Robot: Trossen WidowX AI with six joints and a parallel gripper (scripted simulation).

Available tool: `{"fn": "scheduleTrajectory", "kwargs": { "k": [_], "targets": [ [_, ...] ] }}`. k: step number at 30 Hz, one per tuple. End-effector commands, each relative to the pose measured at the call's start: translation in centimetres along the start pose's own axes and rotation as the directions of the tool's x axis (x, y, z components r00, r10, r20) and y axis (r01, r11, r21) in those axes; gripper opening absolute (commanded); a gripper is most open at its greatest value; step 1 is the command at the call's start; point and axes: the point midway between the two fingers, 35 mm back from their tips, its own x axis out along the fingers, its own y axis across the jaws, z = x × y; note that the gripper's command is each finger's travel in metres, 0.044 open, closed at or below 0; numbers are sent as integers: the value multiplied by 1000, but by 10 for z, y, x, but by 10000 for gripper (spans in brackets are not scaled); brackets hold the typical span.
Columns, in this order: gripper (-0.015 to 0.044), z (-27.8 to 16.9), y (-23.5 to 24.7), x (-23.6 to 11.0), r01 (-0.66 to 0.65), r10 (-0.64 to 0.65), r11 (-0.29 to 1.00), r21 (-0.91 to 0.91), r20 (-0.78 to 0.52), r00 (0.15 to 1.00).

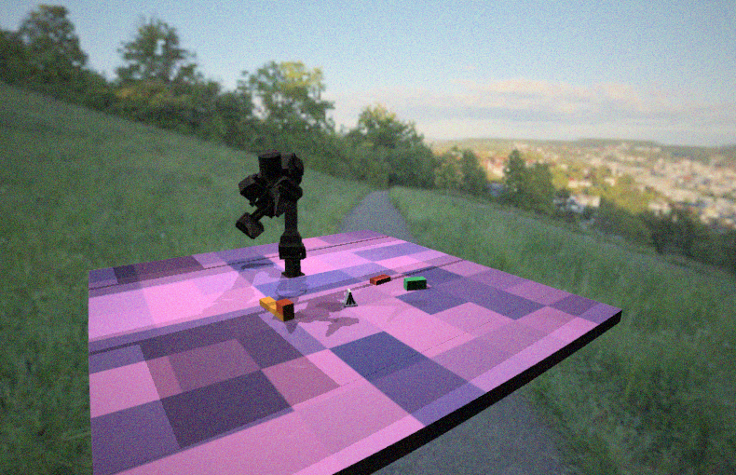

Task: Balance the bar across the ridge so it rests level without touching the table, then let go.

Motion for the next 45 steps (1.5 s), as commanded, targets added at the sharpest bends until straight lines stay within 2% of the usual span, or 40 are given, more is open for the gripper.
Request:
{"fn": "scheduleTrajectory", "kwargs": {
  "k": [1,3,4,12,20,34,45],
  "targets": [
    [374,0,0,0,3,-3,1000,5,-2,1000],
    [321,-4,-4,2,24,-23,999,47,-22,999],
    [315,-6,-7,3,41,-38,996,77,-36,999],
    [315,-27,-31,8,200,-159,930,307,-153,975],
    [315,-48,-54,7,375,-274,784,495,-267,924],
    [315,-81,-90,-7,620,-451,370,692,-450,771],
    [315,-103,-113,-29,675,-559,-24,738,-569,603]
  ]
}}
